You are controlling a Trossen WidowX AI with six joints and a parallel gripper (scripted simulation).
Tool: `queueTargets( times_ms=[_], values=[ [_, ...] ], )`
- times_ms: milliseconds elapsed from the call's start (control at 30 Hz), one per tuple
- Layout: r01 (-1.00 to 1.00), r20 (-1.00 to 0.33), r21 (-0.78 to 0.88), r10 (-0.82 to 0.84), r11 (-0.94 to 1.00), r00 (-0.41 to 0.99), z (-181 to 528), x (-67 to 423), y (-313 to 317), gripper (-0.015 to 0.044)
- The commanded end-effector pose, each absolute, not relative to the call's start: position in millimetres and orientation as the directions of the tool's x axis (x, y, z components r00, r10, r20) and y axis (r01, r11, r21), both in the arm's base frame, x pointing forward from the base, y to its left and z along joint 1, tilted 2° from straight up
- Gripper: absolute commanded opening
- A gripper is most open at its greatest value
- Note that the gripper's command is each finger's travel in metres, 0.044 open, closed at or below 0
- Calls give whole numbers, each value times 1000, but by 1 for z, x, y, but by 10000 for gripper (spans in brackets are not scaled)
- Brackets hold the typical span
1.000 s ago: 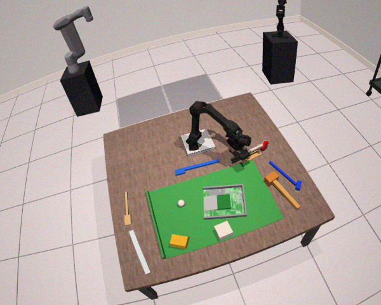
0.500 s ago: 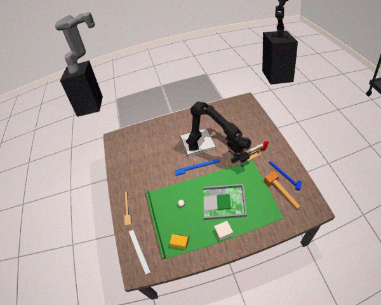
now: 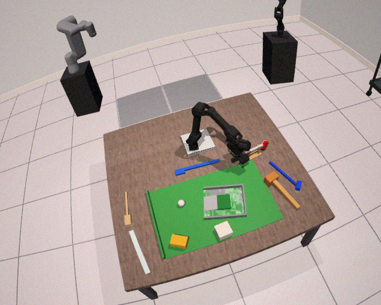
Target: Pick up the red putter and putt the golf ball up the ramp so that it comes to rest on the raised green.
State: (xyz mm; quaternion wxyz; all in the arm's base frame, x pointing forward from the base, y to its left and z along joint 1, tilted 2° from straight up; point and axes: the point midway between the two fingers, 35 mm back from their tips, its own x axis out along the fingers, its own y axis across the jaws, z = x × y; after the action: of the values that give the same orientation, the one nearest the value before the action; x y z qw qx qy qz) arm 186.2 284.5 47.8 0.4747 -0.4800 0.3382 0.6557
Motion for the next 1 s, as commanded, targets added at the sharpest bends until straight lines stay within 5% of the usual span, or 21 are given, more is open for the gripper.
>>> queueTargets(
  times_ms=[0,167,700,967],
  values=[
    [-948,-952,2,289,-319,-99,42,184,283,440],
    [-948,-952,2,289,-319,-99,42,184,283,440],
    [-947,-951,-8,294,-321,-92,45,186,284,20],
    [-947,-951,-8,294,-321,-92,48,186,284,0]
  ],
)
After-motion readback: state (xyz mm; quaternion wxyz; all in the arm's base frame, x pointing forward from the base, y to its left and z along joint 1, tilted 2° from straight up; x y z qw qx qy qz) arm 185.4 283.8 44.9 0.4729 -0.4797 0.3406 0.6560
